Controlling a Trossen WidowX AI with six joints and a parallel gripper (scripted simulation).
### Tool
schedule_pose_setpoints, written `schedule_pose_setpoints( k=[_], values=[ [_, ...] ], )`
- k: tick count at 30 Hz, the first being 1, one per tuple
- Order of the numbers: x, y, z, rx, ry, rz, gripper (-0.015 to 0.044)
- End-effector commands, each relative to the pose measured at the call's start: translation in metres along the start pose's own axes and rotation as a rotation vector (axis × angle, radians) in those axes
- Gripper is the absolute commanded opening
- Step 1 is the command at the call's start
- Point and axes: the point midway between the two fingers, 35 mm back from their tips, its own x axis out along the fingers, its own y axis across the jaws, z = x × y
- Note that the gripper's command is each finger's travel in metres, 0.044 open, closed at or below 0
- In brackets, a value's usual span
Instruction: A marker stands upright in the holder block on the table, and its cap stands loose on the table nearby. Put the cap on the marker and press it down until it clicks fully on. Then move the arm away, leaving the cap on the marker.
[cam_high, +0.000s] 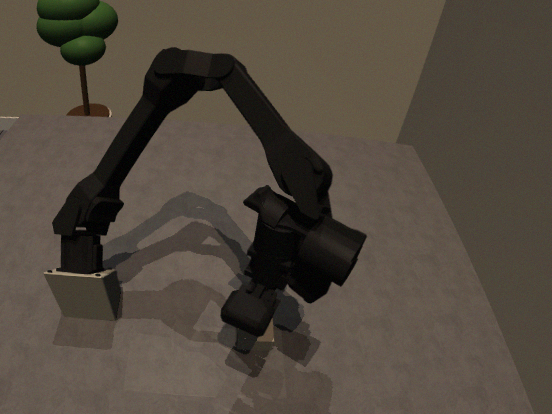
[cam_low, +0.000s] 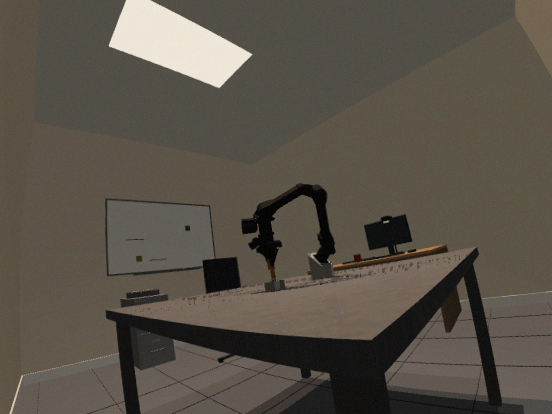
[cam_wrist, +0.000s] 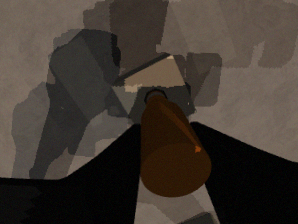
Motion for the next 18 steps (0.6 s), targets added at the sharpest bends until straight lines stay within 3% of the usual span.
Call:
schedule_pose_setpoints(
  k=[1, 18],
  values=[
    [0.007, 0.000, -0.001, 0.005, 0.003, 0.003, 0.0000],
    [0.030, 0.001, -0.002, 0.005, 0.003, 0.005, 0.0000]
  ],
)
